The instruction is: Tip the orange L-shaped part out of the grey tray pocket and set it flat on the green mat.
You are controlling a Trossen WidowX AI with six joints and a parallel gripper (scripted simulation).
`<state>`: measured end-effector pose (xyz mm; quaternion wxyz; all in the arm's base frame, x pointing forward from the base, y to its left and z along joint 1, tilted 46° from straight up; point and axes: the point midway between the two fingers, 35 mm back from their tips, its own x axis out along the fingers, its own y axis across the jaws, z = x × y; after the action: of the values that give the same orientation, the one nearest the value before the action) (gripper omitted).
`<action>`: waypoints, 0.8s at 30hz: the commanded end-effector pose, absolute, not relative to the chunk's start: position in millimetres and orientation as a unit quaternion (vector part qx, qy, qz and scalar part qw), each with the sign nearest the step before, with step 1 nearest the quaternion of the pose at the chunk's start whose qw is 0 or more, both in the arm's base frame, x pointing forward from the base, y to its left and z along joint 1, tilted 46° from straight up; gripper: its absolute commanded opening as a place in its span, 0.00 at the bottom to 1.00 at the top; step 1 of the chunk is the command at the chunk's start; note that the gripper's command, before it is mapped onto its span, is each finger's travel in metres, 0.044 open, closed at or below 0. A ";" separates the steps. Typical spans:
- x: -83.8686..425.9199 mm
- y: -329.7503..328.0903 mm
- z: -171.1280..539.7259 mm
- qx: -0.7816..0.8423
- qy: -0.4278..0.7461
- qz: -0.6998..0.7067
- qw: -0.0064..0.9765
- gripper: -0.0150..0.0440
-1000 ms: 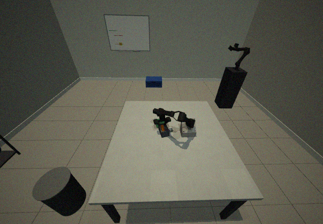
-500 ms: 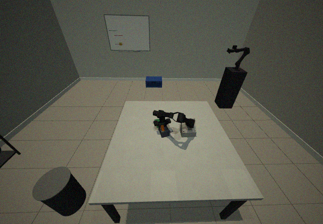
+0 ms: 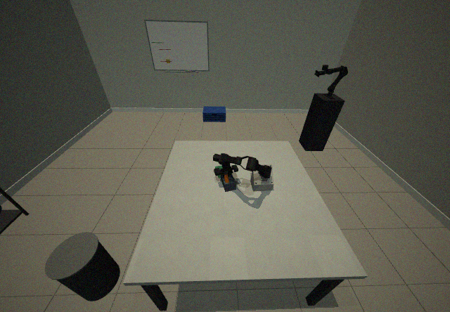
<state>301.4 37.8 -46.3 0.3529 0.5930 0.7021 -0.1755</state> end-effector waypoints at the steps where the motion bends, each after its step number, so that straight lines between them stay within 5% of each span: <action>1: 301.9 37.6 -45.9 0.593 0.702 -0.175 0.354 0.43; 5: 301.9 37.6 -45.9 0.593 0.702 -0.175 0.354 0.25; 24: 300.8 22.2 -32.3 0.595 0.703 -0.178 0.348 0.25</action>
<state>297.4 27.2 -38.7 0.3411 0.5945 0.7053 -0.1811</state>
